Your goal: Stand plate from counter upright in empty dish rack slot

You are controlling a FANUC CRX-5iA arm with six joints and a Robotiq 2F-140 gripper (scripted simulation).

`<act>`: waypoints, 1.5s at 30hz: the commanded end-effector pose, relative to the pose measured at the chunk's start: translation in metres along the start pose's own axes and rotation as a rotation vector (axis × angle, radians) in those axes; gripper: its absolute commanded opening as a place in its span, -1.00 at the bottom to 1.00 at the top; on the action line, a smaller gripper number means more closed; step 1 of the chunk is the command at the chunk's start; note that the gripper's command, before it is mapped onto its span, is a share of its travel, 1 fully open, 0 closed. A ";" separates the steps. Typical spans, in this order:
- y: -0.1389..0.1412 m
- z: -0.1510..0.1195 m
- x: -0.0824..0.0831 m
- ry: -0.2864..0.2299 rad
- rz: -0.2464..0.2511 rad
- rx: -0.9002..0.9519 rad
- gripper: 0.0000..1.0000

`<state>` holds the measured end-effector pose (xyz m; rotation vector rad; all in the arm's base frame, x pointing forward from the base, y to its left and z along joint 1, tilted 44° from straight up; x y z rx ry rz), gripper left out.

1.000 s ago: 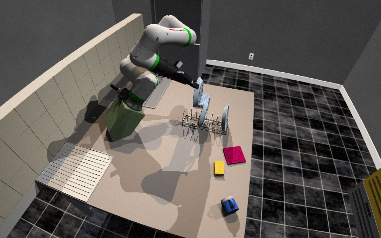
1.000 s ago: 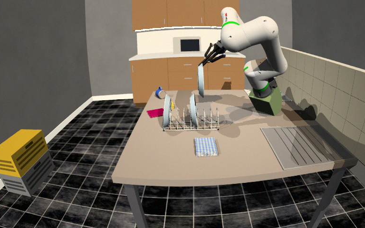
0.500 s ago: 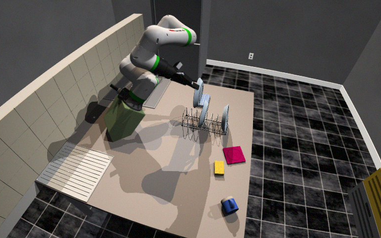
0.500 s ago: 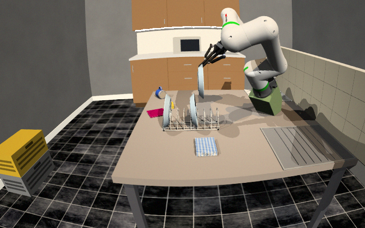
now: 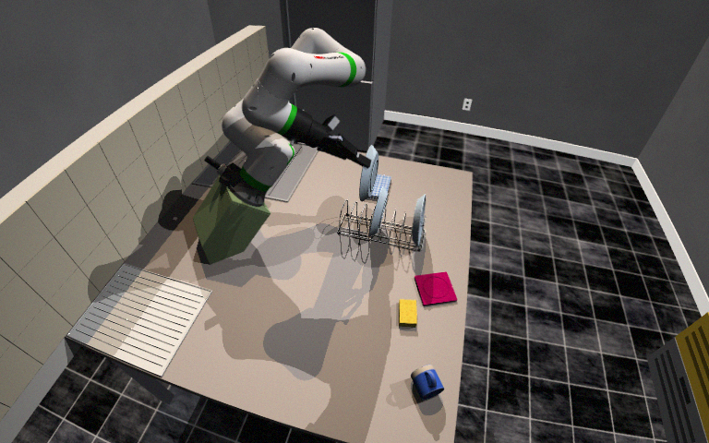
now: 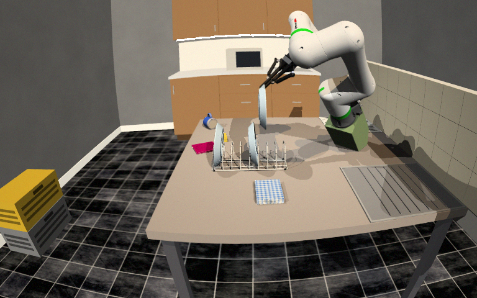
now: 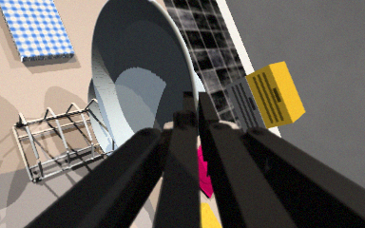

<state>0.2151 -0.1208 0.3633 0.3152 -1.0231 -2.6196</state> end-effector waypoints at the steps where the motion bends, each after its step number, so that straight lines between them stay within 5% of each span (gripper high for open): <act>1: -0.001 -0.001 -0.001 0.000 0.000 0.000 -0.80; 45: -0.019 -0.012 -0.017 0.000 0.000 0.000 -0.80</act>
Point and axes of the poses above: the point where the finger pads meet when closed, its own x axis back along the fingers, its own y axis across the jaws, z = x × y, the point moved 3 cm from there along x, back along the fingers, and after that the axes turned 6 degrees about x, right-handed, at the moved point
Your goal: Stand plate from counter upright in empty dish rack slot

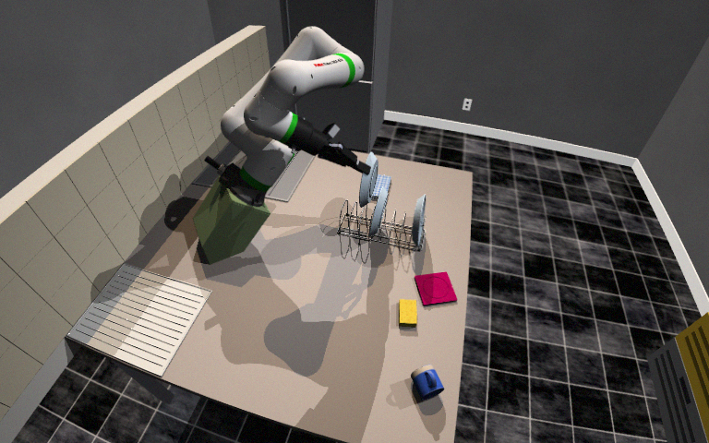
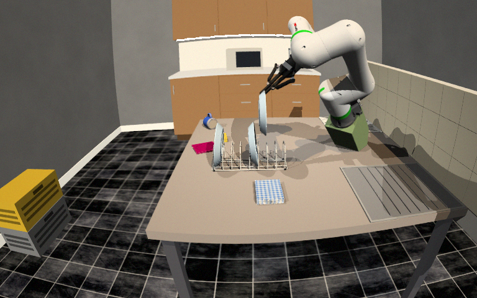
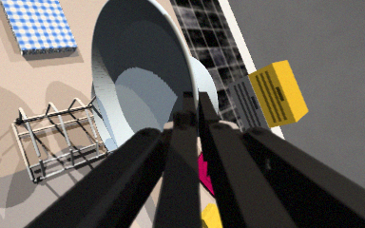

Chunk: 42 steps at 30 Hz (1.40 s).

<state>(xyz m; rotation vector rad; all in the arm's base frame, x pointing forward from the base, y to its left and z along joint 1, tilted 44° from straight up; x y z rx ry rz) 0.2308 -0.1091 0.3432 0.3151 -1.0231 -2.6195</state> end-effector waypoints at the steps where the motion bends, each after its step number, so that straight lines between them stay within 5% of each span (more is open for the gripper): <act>1: -0.001 -0.001 -0.001 0.000 0.000 0.000 -0.80; 42: -0.019 -0.013 -0.017 0.000 0.000 0.000 -0.80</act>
Point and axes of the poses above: the point where the finger pads meet when closed, its own x axis back along the fingers, its own y axis across the jaws, z = x × y, the point moved 3 cm from there along x, back along the fingers, and after that the axes turned 6 degrees about x, right-handed, at the moved point
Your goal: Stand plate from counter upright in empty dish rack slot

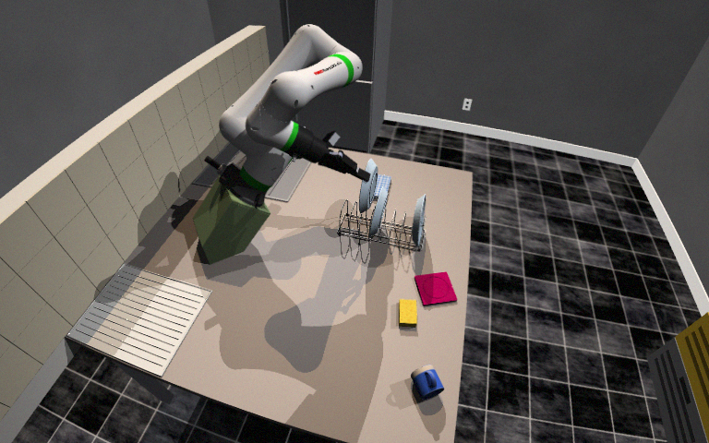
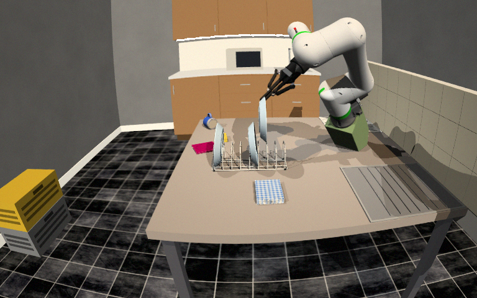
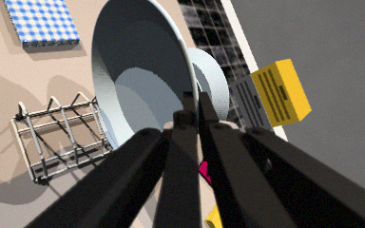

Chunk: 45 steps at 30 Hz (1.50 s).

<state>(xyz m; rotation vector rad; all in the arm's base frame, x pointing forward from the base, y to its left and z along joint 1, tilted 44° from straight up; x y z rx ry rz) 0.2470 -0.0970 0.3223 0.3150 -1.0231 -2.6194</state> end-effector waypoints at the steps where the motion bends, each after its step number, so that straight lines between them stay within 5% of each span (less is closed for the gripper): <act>1: 0.000 0.000 0.000 0.000 0.000 0.000 -0.80; 45: -0.020 -0.013 -0.018 0.000 0.000 0.001 -0.80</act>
Point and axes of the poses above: the point where the finger pads meet when closed, its own x axis back along the fingers, its own y axis across the jaws, z = x × y, the point moved 3 cm from there along x, back along the fingers, and after that the axes turned 6 degrees about x, right-handed, at the moved point
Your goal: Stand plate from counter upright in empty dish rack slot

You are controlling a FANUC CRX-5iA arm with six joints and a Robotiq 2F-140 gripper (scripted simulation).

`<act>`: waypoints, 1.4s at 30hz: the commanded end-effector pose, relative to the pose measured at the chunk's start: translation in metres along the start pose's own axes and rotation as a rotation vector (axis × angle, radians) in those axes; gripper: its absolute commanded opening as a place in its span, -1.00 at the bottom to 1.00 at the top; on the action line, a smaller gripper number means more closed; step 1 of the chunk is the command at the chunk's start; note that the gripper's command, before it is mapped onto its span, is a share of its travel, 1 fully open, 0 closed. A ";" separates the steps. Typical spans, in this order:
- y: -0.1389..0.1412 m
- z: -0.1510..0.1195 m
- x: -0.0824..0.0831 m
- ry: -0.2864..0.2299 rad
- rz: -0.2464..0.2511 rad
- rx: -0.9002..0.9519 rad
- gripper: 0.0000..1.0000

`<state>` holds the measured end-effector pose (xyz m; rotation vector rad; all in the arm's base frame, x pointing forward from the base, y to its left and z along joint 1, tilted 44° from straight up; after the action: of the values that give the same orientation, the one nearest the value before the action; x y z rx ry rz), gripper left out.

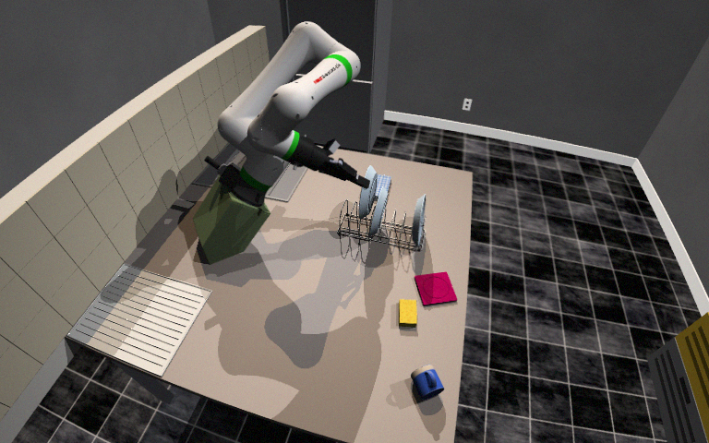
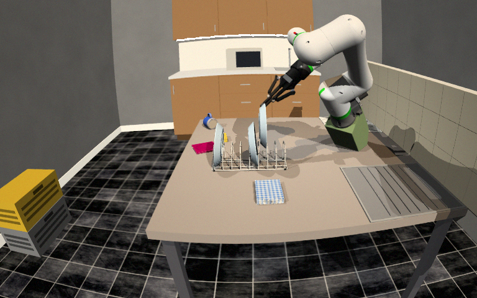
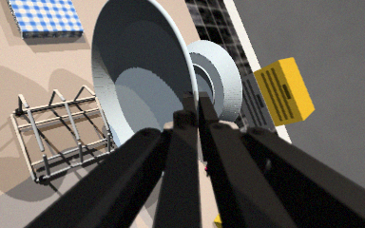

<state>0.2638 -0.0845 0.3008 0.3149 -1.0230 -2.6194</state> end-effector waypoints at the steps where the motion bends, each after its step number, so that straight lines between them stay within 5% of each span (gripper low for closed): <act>1: 0.000 0.000 0.000 0.000 0.000 0.001 -0.80; 42: -0.020 -0.013 -0.018 0.000 0.000 0.001 -0.80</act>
<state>0.2806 -0.0721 0.2793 0.3151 -1.0232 -2.6195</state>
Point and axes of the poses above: the point where the finger pads meet when closed, its own x axis back along the fingers, its own y axis across the jaws, z = x × y, the point moved 3 cm from there along x, back along the fingers, and after that the axes turned 6 degrees about x, right-handed, at the moved point
